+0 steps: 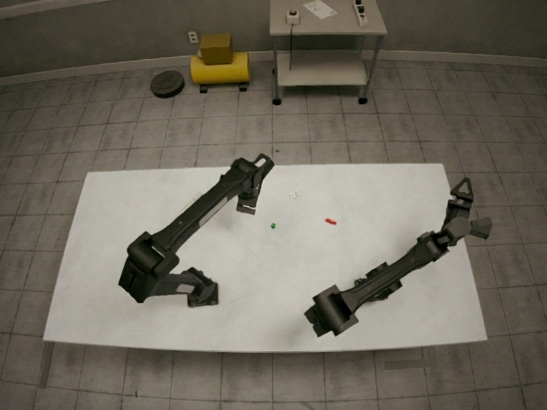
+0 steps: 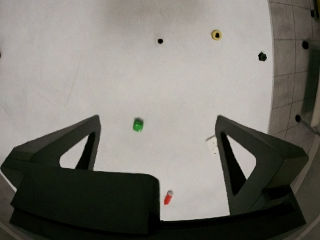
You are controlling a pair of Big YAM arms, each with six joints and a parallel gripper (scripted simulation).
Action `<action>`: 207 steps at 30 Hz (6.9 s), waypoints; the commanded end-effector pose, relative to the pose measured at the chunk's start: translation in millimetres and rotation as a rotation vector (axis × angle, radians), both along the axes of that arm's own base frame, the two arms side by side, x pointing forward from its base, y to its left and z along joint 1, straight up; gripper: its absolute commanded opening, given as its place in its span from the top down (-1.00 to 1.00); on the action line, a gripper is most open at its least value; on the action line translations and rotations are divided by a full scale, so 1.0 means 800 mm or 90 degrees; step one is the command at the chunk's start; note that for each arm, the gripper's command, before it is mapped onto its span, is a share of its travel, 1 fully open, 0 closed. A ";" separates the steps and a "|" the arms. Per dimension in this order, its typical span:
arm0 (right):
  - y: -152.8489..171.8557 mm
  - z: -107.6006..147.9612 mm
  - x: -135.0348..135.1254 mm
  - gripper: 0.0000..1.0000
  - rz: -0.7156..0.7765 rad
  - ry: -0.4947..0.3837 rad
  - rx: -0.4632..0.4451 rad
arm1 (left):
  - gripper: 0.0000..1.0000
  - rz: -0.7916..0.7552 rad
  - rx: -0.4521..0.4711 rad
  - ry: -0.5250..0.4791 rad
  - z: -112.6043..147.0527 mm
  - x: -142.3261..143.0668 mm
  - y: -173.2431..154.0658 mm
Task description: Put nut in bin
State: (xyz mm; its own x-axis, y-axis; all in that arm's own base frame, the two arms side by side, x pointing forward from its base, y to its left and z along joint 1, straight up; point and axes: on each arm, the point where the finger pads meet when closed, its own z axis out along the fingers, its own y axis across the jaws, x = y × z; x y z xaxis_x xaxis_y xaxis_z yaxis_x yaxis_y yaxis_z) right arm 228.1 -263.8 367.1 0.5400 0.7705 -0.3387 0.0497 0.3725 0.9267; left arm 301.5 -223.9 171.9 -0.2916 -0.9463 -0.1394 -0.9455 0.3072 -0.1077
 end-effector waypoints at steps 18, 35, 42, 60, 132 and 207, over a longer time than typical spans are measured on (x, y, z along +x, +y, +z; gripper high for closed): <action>-0.028 0.005 -0.037 -1.00 -0.067 -0.002 -0.005 | -1.00 0.000 -0.004 -0.005 0.004 0.002 -0.001; -0.041 0.005 -0.055 -1.00 -0.099 -0.002 -0.005 | -1.00 0.000 -0.004 -0.005 0.004 0.002 -0.001; -0.044 0.005 -0.060 -1.00 -0.108 -0.002 -0.005 | -1.00 0.000 -0.004 -0.005 0.004 0.002 -0.001; -0.048 0.005 -0.068 -1.00 -0.121 -0.002 -0.005 | -1.00 0.000 -0.004 -0.005 0.004 0.002 -0.001; -0.050 0.005 -0.070 -1.00 -0.125 -0.002 -0.005 | 0.83 -0.126 -0.012 0.002 0.092 0.012 -0.045; -0.050 0.005 -0.070 -1.00 -0.125 -0.002 -0.005 | 0.83 -0.869 0.004 0.094 0.084 0.022 -0.155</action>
